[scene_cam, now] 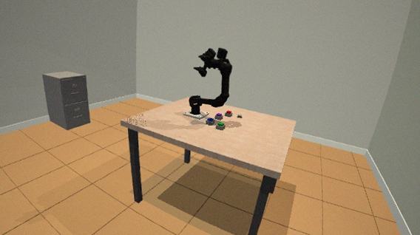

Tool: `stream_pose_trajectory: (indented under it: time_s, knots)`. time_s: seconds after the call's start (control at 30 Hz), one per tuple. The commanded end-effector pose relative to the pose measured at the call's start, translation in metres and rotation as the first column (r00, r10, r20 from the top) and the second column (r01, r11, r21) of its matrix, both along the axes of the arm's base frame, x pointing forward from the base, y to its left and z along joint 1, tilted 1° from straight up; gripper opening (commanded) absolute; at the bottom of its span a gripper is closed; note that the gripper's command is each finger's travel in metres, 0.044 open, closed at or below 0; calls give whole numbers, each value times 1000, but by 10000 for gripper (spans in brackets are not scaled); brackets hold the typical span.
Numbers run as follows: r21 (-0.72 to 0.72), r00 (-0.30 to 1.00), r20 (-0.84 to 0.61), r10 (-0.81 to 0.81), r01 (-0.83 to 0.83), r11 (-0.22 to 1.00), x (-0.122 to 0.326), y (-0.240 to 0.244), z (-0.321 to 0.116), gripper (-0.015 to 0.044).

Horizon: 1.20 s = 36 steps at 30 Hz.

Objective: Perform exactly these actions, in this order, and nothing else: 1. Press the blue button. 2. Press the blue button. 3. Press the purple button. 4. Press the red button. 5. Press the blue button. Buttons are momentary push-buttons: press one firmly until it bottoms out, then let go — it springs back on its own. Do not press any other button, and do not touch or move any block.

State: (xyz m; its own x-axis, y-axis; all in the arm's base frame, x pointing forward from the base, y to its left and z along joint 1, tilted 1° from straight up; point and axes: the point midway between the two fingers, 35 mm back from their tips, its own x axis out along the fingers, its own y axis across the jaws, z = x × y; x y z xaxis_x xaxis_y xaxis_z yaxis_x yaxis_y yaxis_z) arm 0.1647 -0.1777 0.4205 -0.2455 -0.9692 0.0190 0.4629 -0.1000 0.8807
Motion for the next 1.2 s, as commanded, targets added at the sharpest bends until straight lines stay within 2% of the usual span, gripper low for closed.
stream_pose_trajectory:
  time_s: [0.0,0.07,0.13,0.33,0.47,0.63,0.77,0.9,1.03,1.17]
  knots:
    - [0,1000,-7,-12,12,1000,-2,-1,1,400]
    - [2,993,-53,-108,108,994,-23,-6,5,400]
    - [3,966,-64,-251,251,968,-61,-12,12,400]
    - [25,809,-55,-585,587,809,-158,3,21,400]
    - [61,625,-50,-779,781,622,-218,36,22,400]
    - [134,325,-46,-945,939,317,-273,102,15,400]
    - [210,66,-48,-997,976,54,-294,164,4,400]
    - [300,-186,-55,-981,934,-194,-292,227,-11,400]
    - [400,-412,-64,-909,824,-402,-270,284,-31,400]
    - [504,-599,-75,-797,667,-549,-232,329,-54,400]
